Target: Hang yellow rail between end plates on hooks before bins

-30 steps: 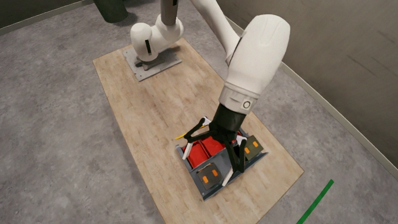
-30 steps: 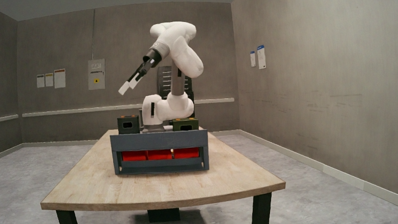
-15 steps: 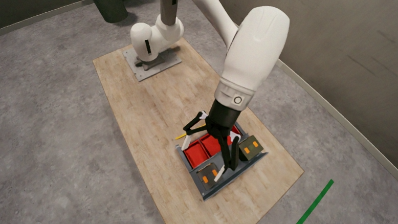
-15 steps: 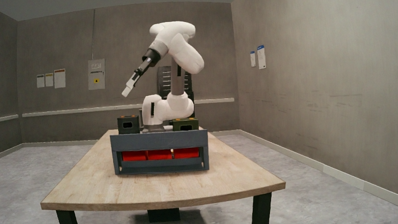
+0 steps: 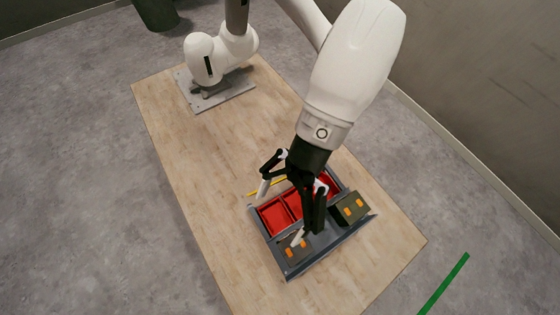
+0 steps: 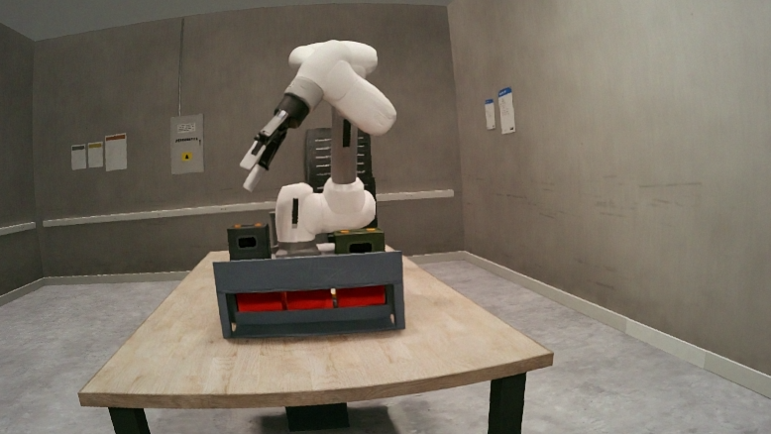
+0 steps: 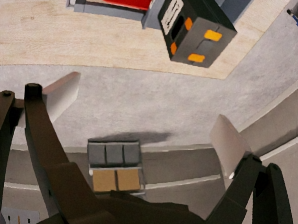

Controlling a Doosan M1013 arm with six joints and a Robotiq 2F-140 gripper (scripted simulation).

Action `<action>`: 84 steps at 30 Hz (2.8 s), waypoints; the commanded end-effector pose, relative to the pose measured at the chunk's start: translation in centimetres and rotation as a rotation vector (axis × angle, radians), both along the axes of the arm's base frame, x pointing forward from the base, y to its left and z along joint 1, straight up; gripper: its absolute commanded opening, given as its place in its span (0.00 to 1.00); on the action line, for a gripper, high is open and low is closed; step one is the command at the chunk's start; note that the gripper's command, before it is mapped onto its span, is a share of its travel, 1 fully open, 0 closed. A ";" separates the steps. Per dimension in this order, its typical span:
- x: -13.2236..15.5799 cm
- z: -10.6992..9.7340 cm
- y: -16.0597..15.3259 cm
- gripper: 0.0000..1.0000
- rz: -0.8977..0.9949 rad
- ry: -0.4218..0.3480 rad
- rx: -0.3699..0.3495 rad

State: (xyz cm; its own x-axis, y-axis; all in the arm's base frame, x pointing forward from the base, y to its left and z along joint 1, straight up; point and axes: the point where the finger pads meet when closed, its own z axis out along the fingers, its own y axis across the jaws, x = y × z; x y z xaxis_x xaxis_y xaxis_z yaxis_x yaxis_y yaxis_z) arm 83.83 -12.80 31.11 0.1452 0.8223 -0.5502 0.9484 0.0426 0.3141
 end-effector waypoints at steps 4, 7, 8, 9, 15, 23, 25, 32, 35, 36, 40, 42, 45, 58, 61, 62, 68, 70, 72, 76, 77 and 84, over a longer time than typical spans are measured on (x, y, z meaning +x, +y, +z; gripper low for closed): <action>0.0 0.0 0.0 1.00 -0.001 -0.001 0.001; 0.0 0.0 0.0 1.00 -0.001 -0.001 0.001; -0.5 -0.1 0.1 1.00 -0.033 -0.012 0.023; -1.0 -0.1 0.2 1.00 -0.065 -0.024 0.044; -2.5 -0.4 0.6 1.00 -0.162 -0.055 0.108; -2.5 -0.4 0.6 1.00 -0.162 -0.055 0.108; -3.0 -0.4 0.8 1.00 -0.195 -0.066 0.129; -5.0 -0.7 1.6 1.00 -0.327 -0.104 0.211; -5.0 -0.7 1.6 1.00 -0.327 -0.104 0.211; -5.0 -0.7 1.6 1.00 -0.327 -0.104 0.211; -5.0 -0.7 1.6 1.00 -0.327 -0.104 0.211; -5.5 -0.7 1.8 1.00 -0.361 -0.112 0.231; -6.9 -0.8 2.5 1.00 -0.463 -0.137 0.290; -7.4 -0.8 2.8 1.00 -0.497 -0.145 0.310; -8.8 -0.9 3.6 1.00 -0.601 -0.166 0.367; -9.3 -0.9 3.9 1.00 -0.636 -0.172 0.385; -9.7 -0.9 4.3 1.00 -0.671 -0.179 0.403; -9.7 -0.9 4.3 1.00 -0.671 -0.179 0.403; -9.7 -0.9 4.3 1.00 -0.671 -0.179 0.403; -10.2 -0.9 4.6 1.00 -0.707 -0.184 0.421; -10.6 -0.9 4.9 1.00 -0.742 -0.190 0.439; -12.0 -0.8 6.0 1.00 -0.850 -0.204 0.491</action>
State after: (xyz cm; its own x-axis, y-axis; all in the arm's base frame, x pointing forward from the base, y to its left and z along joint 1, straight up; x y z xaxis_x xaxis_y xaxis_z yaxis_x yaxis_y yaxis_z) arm 71.90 -6.84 30.34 0.8411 0.5351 -0.0787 0.5342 -0.7991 0.2760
